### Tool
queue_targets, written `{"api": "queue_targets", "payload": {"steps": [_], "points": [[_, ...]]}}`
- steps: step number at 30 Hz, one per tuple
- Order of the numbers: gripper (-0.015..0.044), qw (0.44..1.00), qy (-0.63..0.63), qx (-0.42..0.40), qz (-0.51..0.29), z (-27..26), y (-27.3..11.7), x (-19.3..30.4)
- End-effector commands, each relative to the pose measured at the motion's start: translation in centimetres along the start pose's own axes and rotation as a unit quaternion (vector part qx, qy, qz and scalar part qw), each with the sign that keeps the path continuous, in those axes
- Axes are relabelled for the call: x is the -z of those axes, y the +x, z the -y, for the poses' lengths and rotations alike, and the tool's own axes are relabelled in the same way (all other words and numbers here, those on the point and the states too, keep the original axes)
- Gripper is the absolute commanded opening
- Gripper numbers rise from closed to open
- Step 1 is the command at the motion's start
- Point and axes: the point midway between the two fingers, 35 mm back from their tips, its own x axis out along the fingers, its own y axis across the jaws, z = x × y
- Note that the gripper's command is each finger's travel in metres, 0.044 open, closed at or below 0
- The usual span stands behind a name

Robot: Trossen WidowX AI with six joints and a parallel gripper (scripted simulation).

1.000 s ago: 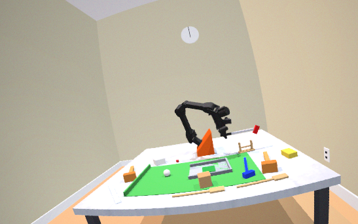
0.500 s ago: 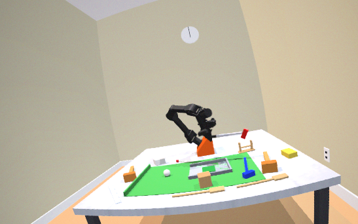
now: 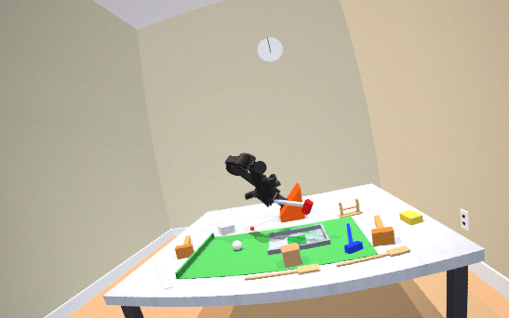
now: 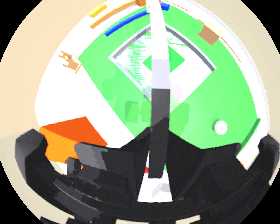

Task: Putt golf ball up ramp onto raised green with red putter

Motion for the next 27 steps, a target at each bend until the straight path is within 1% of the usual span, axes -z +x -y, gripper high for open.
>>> {"api": "queue_targets", "payload": {"steps": [1, 10, 19, 27], "points": [[0.0000, 0.998, 0.054, 0.012, -0.007, 2.4, -0.9, 2.9], [0.0000, 0.983, 0.177, 0.042, -0.038, 6.5, -2.6, 10.9], [0.0000, 0.950, 0.293, 0.074, -0.074, 8.4, -4.7, 19.5], [0.0000, 0.943, 0.315, 0.077, -0.077, 8.5, -4.2, 20.3]]}}
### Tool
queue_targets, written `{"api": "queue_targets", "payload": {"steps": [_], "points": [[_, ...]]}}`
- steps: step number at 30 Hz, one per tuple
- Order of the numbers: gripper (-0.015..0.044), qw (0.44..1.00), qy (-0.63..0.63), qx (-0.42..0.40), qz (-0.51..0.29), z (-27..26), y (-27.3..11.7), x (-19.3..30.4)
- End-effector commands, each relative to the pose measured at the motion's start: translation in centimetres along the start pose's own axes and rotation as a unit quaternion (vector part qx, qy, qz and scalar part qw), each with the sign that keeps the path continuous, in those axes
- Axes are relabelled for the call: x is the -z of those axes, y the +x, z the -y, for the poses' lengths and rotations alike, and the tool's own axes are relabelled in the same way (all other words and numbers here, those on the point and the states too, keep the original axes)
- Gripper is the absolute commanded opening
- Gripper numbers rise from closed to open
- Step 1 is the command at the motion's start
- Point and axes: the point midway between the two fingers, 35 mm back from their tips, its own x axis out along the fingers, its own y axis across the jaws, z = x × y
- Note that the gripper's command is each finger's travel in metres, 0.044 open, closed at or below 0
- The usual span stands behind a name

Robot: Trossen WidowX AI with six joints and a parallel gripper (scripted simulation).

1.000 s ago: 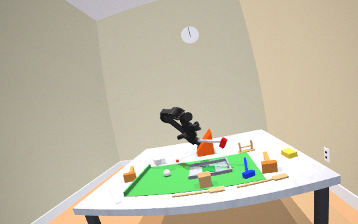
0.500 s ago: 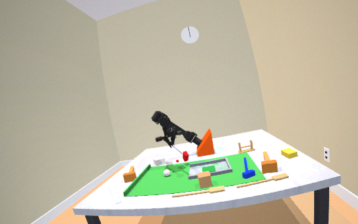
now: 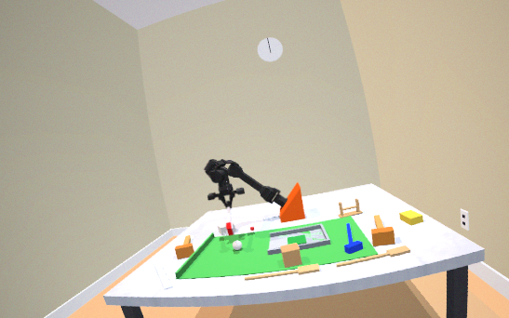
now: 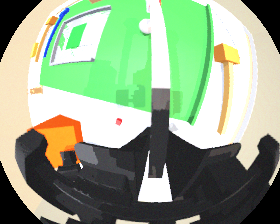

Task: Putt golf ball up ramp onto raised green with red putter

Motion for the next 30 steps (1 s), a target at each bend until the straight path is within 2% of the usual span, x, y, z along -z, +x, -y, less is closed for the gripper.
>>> {"api": "queue_targets", "payload": {"steps": [1, 9, 30], "points": [[0.0000, 1.000, 0.021, 0.001, -0.001, 0.1, 0.6, 0.1], [0.0000, 0.996, 0.090, -0.002, -0.006, 0.2, 3.6, 0.2], [0.0000, 0.996, 0.092, -0.001, -0.006, 0.2, 6.5, 0.2]]}}
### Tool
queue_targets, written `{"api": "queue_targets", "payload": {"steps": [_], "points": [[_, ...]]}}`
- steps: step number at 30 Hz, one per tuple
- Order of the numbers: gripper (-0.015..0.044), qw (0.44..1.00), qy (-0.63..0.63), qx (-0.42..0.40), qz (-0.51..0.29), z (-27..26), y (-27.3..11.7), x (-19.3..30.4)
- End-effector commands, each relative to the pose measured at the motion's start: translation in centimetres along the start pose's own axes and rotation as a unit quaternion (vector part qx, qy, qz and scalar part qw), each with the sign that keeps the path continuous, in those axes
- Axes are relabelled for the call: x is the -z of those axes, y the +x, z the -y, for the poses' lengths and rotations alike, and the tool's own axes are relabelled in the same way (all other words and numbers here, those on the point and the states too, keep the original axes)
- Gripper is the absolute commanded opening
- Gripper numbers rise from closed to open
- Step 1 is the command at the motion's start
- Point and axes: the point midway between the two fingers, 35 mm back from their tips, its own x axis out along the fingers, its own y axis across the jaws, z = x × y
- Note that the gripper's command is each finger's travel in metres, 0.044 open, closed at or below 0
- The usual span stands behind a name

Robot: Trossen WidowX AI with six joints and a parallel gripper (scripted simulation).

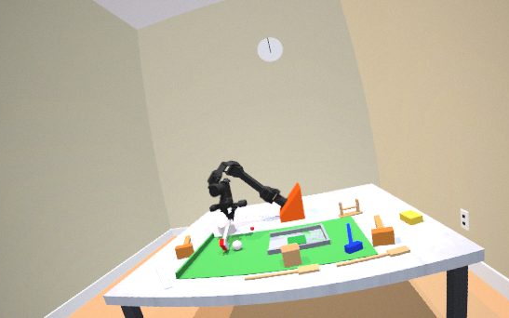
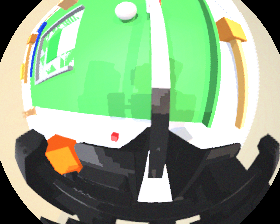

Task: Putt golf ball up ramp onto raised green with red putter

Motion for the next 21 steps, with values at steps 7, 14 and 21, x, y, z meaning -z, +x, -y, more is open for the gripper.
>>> {"api": "queue_targets", "payload": {"steps": [7, 14, 21], "points": [[0.0000, 1.000, 0.000, 0.000, 0.000, 0.0, 0.1, 0.0], [0.0000, 1.000, 0.000, -0.001, 0.001, 0.8, 0.2, 0.0], [0.0000, 1.000, 0.000, 0.000, 0.004, 3.0, 0.4, 0.0]]}}
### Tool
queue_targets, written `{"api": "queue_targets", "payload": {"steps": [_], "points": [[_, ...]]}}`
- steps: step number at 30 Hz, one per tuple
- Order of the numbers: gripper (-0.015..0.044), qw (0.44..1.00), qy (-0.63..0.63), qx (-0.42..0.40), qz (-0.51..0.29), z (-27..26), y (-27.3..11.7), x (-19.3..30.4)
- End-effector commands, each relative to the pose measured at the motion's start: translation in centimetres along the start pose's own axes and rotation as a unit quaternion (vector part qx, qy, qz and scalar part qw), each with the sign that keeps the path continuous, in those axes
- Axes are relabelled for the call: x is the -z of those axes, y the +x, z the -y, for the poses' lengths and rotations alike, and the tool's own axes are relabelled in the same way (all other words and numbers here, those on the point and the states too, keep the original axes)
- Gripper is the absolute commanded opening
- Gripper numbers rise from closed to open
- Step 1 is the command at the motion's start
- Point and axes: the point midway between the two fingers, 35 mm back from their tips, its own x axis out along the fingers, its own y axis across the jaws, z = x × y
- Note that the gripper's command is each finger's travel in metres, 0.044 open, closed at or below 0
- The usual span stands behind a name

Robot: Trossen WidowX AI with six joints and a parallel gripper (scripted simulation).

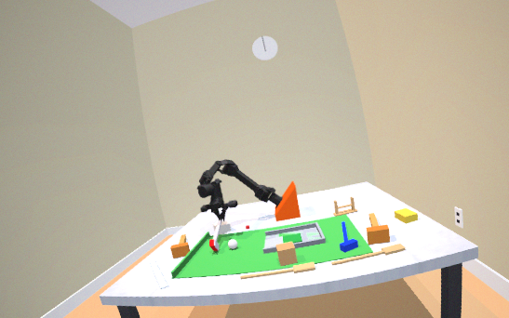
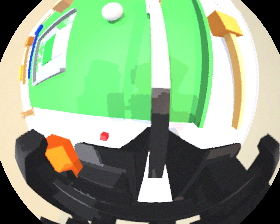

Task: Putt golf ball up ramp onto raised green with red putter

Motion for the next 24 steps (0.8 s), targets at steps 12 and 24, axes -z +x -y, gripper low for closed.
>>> {"api": "queue_targets", "payload": {"steps": [12, 24], "points": [[0.0000, 1.000, -0.001, -0.012, 0.001, -7.5, 0.1, -0.9], [0.0000, 1.000, -0.004, -0.007, 0.003, -13.5, -0.7, -0.1]]}}
